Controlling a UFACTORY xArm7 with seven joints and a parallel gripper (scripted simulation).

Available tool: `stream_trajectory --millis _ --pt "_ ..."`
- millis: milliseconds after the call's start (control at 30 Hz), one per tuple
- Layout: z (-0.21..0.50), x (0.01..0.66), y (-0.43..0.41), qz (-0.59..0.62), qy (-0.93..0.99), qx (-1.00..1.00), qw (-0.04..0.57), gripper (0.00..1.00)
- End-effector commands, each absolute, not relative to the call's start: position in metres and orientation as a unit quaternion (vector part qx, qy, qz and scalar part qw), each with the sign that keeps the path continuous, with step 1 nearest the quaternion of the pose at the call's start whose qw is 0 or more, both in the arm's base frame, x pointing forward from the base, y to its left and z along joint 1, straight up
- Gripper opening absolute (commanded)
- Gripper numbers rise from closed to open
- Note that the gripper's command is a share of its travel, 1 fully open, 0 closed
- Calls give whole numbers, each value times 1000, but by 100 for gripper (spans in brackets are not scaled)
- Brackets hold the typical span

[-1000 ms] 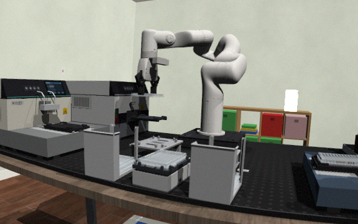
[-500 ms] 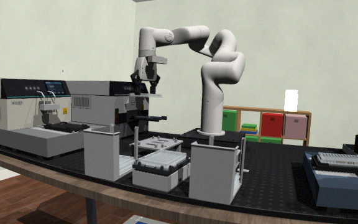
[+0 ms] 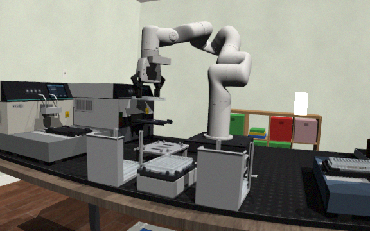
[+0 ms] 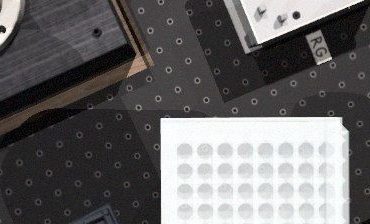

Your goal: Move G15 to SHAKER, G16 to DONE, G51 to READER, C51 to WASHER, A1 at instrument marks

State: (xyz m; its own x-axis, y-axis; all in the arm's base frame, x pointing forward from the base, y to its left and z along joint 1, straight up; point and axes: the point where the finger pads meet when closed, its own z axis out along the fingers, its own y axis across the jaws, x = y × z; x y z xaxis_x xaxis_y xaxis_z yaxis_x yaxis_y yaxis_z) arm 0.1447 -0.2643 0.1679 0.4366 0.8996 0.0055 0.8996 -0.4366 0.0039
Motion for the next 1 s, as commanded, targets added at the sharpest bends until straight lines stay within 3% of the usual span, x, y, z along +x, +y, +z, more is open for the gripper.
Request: stream_trajectory --millis 0,967 --pt "169 158 -263 2 510 860 1 0" --pt "169 232 -243 3 424 906 1 0"
